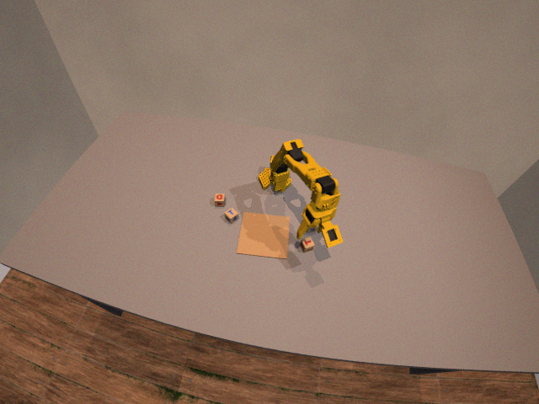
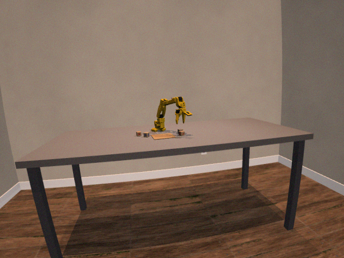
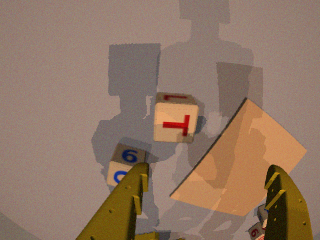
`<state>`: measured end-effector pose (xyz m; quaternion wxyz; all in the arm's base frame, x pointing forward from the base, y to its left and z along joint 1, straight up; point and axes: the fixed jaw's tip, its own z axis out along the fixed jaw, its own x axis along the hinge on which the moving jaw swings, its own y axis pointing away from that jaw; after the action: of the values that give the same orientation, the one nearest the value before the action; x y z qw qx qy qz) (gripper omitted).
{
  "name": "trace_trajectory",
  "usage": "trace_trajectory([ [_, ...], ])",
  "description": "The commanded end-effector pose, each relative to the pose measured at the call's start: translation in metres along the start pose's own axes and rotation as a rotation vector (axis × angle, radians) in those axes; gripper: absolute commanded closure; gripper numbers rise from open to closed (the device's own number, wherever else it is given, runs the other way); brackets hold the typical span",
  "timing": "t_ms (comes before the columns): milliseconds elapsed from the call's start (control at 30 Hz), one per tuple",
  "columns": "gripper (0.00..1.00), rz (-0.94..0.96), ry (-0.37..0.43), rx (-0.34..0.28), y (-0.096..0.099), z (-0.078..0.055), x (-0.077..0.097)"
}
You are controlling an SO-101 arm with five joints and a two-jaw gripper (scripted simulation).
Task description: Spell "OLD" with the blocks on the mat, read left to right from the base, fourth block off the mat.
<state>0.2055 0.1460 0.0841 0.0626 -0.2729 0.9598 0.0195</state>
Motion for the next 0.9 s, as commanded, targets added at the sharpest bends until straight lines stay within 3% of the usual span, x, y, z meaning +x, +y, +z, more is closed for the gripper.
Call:
trace_trajectory([
  [0, 0.64, 0.000, -0.150, -0.007, 0.001, -0.031, -0.010],
  [167, 0.65, 0.000, -0.295, -0.013, 0.001, -0.064, -0.012],
  [233, 0.65, 0.000, -0.295, -0.013, 0.001, -0.064, -0.012],
  [500, 0.65, 0.000, -0.502, -0.020, 0.001, -0.111, -0.007],
  [633, 0.65, 0.000, -0.541, -0.022, 0.001, -0.120, -0.005],
  [867, 0.65, 0.000, -0.545, -0.022, 0.001, -0.120, -0.005],
])
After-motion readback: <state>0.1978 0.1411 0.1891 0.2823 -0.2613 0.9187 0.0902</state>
